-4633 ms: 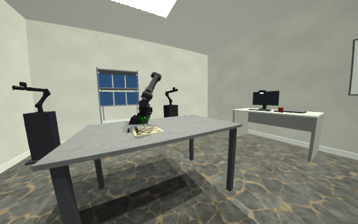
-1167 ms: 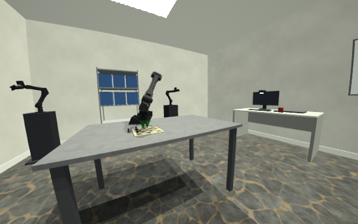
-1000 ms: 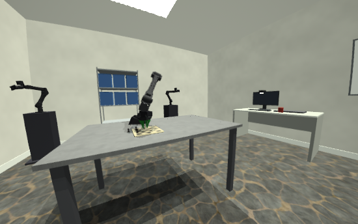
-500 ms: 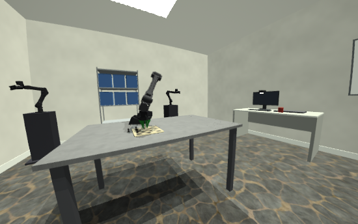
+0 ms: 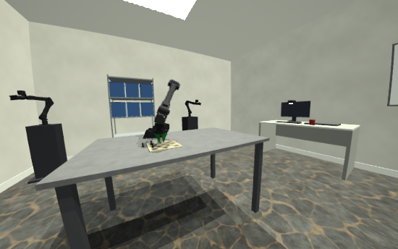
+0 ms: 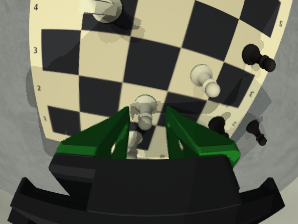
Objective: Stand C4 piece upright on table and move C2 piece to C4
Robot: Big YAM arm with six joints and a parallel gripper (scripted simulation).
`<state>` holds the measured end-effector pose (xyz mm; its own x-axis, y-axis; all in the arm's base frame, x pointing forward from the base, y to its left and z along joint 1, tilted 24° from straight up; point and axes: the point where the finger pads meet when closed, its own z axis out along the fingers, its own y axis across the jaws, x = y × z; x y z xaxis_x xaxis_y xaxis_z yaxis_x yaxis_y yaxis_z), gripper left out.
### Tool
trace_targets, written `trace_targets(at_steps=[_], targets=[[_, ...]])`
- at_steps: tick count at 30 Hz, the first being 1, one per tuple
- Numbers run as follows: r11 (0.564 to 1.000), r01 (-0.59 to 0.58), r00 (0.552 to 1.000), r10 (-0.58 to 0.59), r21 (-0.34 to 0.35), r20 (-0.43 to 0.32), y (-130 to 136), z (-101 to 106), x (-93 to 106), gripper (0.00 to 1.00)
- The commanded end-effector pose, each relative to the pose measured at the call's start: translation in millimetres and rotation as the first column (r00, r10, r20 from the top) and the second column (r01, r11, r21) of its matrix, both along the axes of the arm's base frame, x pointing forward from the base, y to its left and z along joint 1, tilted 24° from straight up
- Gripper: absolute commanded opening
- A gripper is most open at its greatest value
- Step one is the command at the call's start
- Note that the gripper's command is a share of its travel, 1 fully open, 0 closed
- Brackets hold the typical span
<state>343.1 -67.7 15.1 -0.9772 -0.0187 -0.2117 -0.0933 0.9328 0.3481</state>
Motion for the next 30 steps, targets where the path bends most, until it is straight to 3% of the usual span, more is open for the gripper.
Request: trace_targets(at_steps=[1, 3, 4, 30], targets=[[1.0, 0.004, 1.0, -0.004, -0.011, 0.021, 0.0, 4.0, 3.9, 0.33], [1.0, 0.004, 1.0, -0.004, -0.011, 0.021, 0.0, 4.0, 3.9, 0.33], [1.0, 0.004, 1.0, -0.004, -0.011, 0.021, 0.0, 4.0, 3.9, 0.0], [1.0, 0.003, 1.0, -0.003, -0.011, 0.021, 0.0, 4.0, 3.9, 0.0]])
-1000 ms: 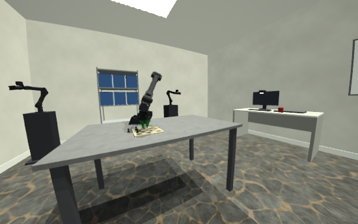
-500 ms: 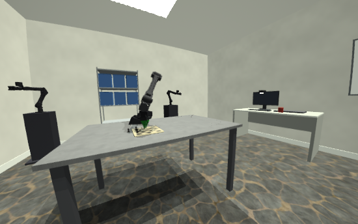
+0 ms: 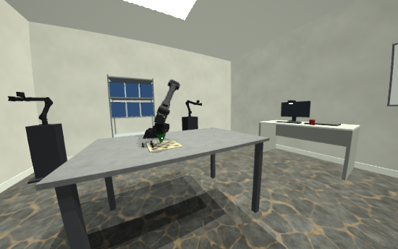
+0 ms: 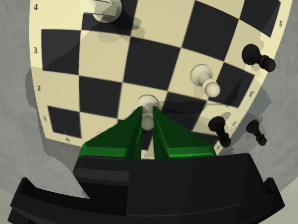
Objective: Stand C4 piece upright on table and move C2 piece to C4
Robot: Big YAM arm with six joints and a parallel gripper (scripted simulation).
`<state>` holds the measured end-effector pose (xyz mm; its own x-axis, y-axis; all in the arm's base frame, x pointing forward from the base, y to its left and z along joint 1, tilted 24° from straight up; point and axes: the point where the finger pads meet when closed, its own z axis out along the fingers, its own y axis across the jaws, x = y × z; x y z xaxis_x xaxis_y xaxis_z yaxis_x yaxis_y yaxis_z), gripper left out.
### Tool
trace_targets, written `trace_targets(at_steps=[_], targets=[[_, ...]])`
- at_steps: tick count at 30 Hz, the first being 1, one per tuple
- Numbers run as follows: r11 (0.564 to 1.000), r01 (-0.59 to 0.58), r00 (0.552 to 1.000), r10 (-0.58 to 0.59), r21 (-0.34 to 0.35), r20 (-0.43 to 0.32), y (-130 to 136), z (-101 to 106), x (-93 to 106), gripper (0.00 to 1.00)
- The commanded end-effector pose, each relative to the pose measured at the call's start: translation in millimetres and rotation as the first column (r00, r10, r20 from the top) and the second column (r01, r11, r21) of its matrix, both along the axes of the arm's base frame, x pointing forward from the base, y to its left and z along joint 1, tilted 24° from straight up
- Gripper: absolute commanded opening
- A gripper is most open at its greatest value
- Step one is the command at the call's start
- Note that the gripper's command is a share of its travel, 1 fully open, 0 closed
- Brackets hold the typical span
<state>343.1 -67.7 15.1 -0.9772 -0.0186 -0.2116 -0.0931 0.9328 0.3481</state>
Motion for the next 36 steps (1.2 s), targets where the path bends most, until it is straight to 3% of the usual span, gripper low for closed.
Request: trace_targets(at_steps=[1, 12, 15, 27, 30, 36], targets=[[1.0, 0.003, 1.0, -0.003, -0.011, 0.021, 0, 4, 3.9, 0.0], [1.0, 0.005, 1.0, -0.005, -0.009, 0.015, -2, 9, 0.3, 0.0], [1.0, 0.01, 0.998, -0.008, -0.028, 0.058, -18, 30, 16.0, 0.0], [0.999, 0.01, 0.998, -0.007, -0.036, 0.063, -47, 107, -1.9, 0.0], [1.0, 0.009, 0.999, -0.008, -0.021, 0.037, -48, 101, -3.2, 0.0], [0.999, 0.009, 0.998, -0.007, -0.035, 0.061, -51, 117, -4.6, 0.0]])
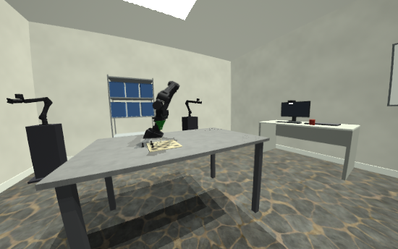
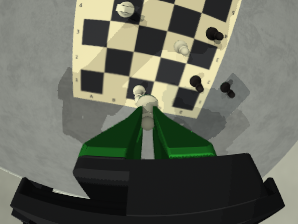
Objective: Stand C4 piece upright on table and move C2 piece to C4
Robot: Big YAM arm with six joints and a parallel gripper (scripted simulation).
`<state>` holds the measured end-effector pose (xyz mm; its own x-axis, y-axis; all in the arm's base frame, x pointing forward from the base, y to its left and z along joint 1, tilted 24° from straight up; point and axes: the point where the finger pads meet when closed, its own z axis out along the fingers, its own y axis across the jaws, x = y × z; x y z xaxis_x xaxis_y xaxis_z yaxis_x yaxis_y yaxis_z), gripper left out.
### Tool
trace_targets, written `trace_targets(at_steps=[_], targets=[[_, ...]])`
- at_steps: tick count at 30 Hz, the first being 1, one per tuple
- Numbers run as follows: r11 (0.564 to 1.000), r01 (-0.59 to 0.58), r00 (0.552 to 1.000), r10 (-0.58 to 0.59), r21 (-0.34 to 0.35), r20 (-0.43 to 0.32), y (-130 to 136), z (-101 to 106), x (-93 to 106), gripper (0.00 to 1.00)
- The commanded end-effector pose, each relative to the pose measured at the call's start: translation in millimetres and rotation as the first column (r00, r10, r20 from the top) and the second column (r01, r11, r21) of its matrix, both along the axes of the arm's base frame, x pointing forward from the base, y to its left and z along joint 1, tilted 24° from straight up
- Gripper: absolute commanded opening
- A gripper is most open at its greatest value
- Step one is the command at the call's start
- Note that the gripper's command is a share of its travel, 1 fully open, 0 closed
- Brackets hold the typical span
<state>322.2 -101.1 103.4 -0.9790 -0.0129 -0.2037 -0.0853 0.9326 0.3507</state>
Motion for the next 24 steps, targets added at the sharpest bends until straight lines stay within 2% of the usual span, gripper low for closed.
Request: trace_targets(at_steps=[1, 10, 14, 17, 20, 24], targets=[[0.999, 0.004, 0.998, -0.002, -0.036, 0.066, -18, 27, 16.3, 0.0], [0.999, -0.012, 0.998, 0.014, -0.034, 0.061, -18, 22, 18.6, 0.0], [0.985, -0.162, 0.981, 0.167, -0.064, 0.097, -10, 21, 28.7, 0.0], [0.934, -0.336, 0.924, 0.352, -0.122, 0.15, -12, 23, 39.8, 0.0], [0.879, -0.448, 0.863, 0.473, -0.164, 0.175, -16, 26, 58.4, 0.0], [0.776, -0.588, 0.751, 0.629, -0.229, 0.201, -21, 29, 80.2, 0.0]])
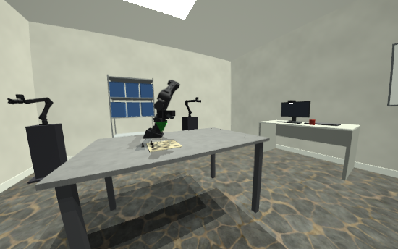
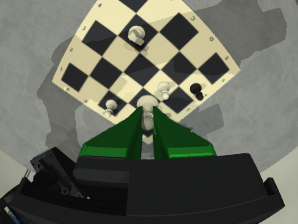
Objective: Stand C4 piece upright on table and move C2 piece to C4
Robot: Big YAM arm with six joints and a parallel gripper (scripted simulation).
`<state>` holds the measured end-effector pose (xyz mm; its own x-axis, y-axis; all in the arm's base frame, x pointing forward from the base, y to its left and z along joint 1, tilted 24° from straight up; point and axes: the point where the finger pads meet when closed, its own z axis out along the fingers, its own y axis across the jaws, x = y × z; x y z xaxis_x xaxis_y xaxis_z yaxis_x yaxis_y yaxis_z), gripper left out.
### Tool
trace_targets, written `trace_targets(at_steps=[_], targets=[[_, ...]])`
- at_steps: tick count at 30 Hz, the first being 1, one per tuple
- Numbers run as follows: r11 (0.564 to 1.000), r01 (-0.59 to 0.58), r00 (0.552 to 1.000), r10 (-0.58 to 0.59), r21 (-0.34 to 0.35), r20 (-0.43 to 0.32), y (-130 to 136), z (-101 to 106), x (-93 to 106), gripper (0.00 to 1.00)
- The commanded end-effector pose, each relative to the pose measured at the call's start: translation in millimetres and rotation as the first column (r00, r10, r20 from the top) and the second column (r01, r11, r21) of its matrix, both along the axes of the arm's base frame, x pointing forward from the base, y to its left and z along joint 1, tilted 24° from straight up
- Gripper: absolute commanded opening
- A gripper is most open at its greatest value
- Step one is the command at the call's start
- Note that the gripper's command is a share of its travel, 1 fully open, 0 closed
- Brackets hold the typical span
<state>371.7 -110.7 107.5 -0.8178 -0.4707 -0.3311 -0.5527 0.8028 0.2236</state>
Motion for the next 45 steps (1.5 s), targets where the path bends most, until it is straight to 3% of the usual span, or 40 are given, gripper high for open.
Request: trace_targets(at_steps=[1, 3, 4, 6, 8, 10, 14, 15, 26, 35, 37, 38, 40, 45], targets=[[0.969, -0.231, 0.963, 0.24, -0.082, 0.124, -10, 25, 35.7, 0.0], [0.969, -0.231, 0.963, 0.24, -0.082, 0.124, -10, 25, 35.7, 0.0], [0.936, -0.331, 0.924, 0.347, -0.118, 0.159, -13, 20, 18.5, 0.0], [0.903, -0.4, 0.886, 0.425, -0.159, 0.187, -17, 40, 44.2, 0.0], [0.865, -0.468, 0.844, 0.498, -0.182, 0.2, -12, 40, 49.6, 0.0], [0.816, -0.541, 0.789, 0.576, -0.203, 0.215, -6, 21, 32.9, 0.0], [0.706, -0.645, 0.659, 0.707, -0.292, 0.255, -8, 21, 32.8, 0.0], [0.7, -0.65, 0.651, 0.714, -0.297, 0.257, -8, 21, 32.8, 0.0], [0.699, -0.653, 0.651, 0.715, -0.292, 0.254, -7, 18, 33.0, 0.0], [0.709, -0.656, 0.666, 0.705, -0.259, 0.244, 5, -11, 37.4, 0.0], [0.709, -0.656, 0.666, 0.705, -0.259, 0.244, 5, -11, 37.4, 0.0], [0.705, -0.648, 0.658, 0.708, -0.289, 0.254, 6, -2, 39.2, 0.0], [0.709, -0.656, 0.666, 0.705, -0.259, 0.244, 9, -23, 39.7, 0.0], [0.709, -0.656, 0.666, 0.705, -0.259, 0.243, 18, -46, 44.0, 0.0]])
